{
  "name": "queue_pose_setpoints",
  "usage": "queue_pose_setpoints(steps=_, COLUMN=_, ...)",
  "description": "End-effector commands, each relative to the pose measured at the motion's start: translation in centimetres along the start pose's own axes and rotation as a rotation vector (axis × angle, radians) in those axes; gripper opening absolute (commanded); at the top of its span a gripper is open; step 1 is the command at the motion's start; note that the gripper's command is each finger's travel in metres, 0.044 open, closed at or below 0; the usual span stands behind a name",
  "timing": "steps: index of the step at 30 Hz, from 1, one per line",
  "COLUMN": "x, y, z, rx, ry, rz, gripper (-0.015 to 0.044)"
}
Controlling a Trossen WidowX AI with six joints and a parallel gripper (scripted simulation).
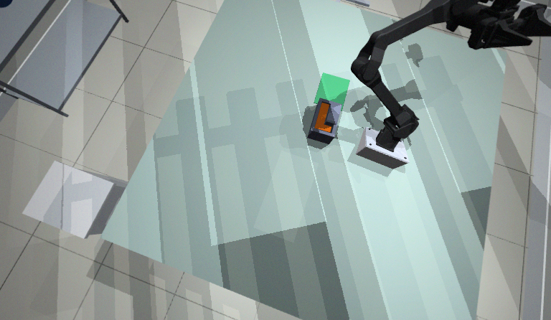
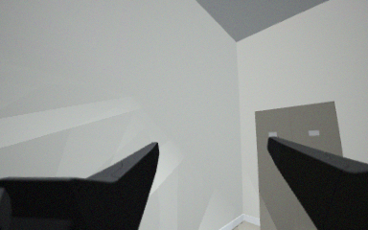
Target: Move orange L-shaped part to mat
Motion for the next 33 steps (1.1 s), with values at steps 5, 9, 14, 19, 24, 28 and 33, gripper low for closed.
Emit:
queue_pose_setpoints(steps=5, x=-0.2, y=-1.4, z=1.7, rx=0.06, ry=0.1, rz=0.088, gripper=0.0269)
queue_pose_setpoints(steps=9, x=0.0, y=-3.5, z=3.7, rx=0.11, ry=0.243, rz=0.214, gripper=0.018)
queue_pose_setpoints(steps=14, x=1.9, y=-6.9, z=6.9, rx=0.219, ry=0.476, rz=0.401, gripper=0.018)
queue_pose_setpoints(steps=19, x=5.5, y=-10.0, z=9.0, rx=0.356, ry=0.714, rz=0.568, gripper=0.018)
queue_pose_setpoints(steps=24, x=10.3, y=-12.7, z=9.8, rx=0.488, ry=0.949, rz=0.721, gripper=0.018)
queue_pose_setpoints(steps=28, x=14.5, y=-14.2, z=9.1, rx=0.611, ry=1.123, rz=0.806, gripper=0.018)
queue_pose_setpoints(steps=33, x=20.1, y=-15.2, z=6.6, rx=0.778, ry=1.356, rz=0.883, gripper=0.018)
Point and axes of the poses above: the point midway between the two fingers, 35 mm back from their tips, its own x axis back along the fingers, its own z axis across the jaws, y = z × x, the point moved 9 cm from there along x, back along the fingers, and after that the axes turned 10 degrees about -x, right-handed, at the moved point
